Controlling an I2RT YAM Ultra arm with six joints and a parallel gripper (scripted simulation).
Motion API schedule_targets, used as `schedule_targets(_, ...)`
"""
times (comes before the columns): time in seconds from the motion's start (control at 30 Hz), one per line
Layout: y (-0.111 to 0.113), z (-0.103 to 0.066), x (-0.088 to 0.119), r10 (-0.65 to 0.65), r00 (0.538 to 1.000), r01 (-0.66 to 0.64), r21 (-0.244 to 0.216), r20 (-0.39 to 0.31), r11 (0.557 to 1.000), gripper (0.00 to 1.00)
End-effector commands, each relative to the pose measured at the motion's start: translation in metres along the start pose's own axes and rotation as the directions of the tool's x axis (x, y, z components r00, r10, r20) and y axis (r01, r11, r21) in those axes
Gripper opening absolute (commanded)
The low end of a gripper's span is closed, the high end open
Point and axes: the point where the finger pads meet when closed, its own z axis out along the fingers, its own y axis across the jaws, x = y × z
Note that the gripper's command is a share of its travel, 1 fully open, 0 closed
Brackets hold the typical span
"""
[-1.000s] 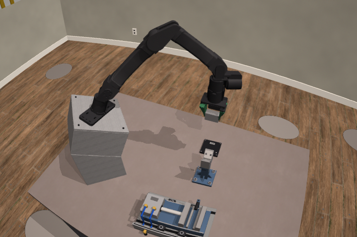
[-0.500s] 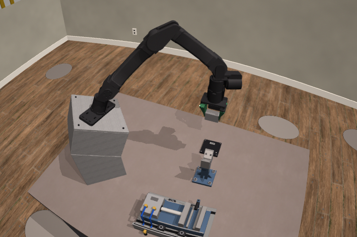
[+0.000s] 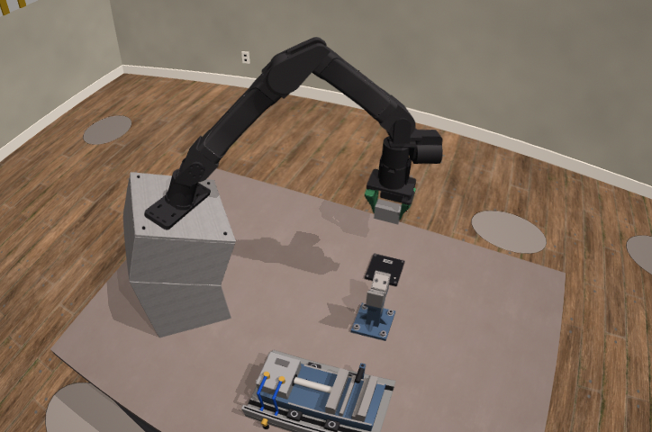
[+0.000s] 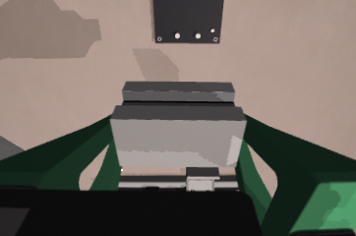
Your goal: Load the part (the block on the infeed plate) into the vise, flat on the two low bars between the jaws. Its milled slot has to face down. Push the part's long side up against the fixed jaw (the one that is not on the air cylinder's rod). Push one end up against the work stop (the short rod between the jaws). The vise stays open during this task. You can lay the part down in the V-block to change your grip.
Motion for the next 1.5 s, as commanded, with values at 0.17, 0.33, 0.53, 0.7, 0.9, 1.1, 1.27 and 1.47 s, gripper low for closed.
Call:
schedule_targets(0.17,-0.020,-0.027,0.000,-0.005,0.999,0.003,0.064,0.036,0.998,0.00)
schedule_targets(0.33,-0.024,-0.026,0.007,-0.008,0.999,0.005,0.074,0.038,0.997,0.00)
schedule_targets(0.53,-0.016,-0.015,0.027,-0.001,1.000,0.000,0.038,0.022,0.999,0.00)
schedule_targets(0.7,-0.015,-0.014,0.039,0.001,1.000,-0.001,0.025,0.016,1.000,0.00)
schedule_targets(0.9,-0.020,-0.014,0.054,-0.001,1.000,0.001,0.033,0.018,0.999,0.00)
schedule_targets(1.1,-0.024,-0.013,0.074,-0.003,1.000,0.002,0.038,0.018,0.999,0.00)
schedule_targets(1.27,-0.026,-0.013,0.087,-0.003,1.000,0.002,0.038,0.018,0.999,0.00)
schedule_targets(1.47,-0.027,-0.013,0.104,-0.002,1.000,0.002,0.037,0.017,0.999,0.00)
